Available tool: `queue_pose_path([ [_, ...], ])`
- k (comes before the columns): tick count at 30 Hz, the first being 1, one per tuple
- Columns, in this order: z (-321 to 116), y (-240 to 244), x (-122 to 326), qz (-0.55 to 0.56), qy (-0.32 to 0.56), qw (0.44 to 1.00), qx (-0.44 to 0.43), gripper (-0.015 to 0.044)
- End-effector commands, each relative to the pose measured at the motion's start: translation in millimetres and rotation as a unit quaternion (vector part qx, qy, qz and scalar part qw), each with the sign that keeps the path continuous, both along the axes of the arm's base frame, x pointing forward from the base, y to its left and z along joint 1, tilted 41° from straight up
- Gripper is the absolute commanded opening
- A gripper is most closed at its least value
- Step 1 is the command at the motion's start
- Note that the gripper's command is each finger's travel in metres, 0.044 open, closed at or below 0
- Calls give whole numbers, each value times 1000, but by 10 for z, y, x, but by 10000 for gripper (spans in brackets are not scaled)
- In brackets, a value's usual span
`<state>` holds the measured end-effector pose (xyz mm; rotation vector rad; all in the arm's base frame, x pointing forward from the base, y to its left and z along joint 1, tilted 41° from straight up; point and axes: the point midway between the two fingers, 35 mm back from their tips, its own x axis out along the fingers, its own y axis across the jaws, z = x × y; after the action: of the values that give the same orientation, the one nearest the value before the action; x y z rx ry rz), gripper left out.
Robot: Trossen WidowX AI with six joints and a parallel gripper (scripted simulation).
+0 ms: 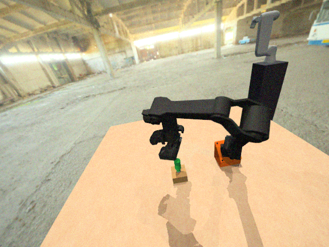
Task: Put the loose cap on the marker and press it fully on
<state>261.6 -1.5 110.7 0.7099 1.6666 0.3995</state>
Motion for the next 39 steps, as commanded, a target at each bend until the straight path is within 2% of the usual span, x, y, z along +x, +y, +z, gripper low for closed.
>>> queue_pose_path([
  [1,-25,16,-11,134,-116,984,16,0],
  [39,-317,271,-43,134,-116,984,17,0],
])
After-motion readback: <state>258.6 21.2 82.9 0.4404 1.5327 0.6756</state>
